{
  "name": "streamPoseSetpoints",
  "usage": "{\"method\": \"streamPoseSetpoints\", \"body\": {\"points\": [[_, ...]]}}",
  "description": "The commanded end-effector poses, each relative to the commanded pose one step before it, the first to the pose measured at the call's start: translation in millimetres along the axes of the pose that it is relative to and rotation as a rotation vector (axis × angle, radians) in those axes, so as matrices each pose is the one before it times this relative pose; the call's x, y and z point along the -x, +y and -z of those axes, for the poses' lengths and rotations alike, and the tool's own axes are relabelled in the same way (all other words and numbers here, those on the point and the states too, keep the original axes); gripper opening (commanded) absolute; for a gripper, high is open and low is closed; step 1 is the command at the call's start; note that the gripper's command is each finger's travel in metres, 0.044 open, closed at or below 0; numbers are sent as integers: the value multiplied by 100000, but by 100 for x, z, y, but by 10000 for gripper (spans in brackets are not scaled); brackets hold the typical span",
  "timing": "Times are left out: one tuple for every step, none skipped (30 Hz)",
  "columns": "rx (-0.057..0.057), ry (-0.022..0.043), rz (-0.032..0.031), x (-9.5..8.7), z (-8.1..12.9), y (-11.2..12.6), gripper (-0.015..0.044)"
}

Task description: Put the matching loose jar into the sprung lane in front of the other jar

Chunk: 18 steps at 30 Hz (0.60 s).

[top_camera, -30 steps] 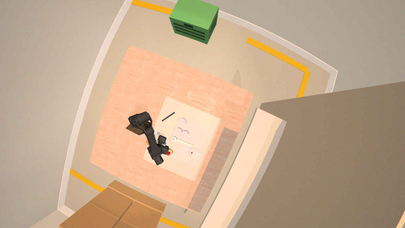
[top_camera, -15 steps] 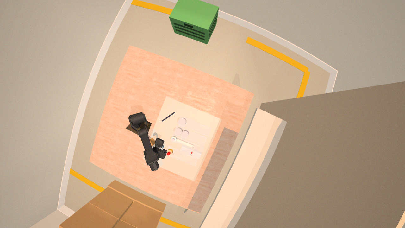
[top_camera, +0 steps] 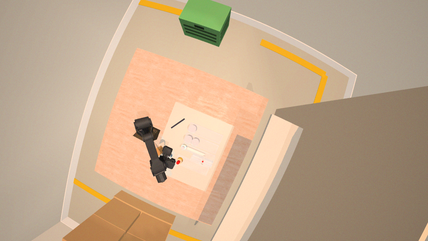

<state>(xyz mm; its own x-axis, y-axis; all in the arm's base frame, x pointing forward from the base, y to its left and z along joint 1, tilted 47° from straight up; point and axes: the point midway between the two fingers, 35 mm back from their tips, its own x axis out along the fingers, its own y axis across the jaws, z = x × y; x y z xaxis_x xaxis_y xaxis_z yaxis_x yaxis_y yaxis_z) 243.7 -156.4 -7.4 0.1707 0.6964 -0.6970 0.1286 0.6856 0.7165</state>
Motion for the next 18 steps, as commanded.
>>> {"method": "streamPoseSetpoints", "body": {"points": [[155,-411,164,-943,-869,2069,0],[16,-24,16,-289,-182,512,0],[23,-21,-12,-291,-169,516,0],[31,-17,-40,-293,-156,519,0],[38,-12,-68,-296,-143,523,0],[45,-6,-96,-298,-129,525,0],[51,1,-123,-300,-116,528,0],[57,9,-151,-302,-102,530,0],[62,18,-178,-303,-88,532,0],[67,27,-205,-305,-75,534,0],[72,38,-231,-306,-61,534,0],[62,39,-207,-250,-40,435,0],[38,27,-133,-151,-20,261,0],[13,10,-46,-50,-6,87,0],[0,0,0,0,0,0,0],[0,0,0,0,0,0,0],[0,-1,1,-66,-1,-1,0],[0,-2,2,-137,-2,-2,0]]}}
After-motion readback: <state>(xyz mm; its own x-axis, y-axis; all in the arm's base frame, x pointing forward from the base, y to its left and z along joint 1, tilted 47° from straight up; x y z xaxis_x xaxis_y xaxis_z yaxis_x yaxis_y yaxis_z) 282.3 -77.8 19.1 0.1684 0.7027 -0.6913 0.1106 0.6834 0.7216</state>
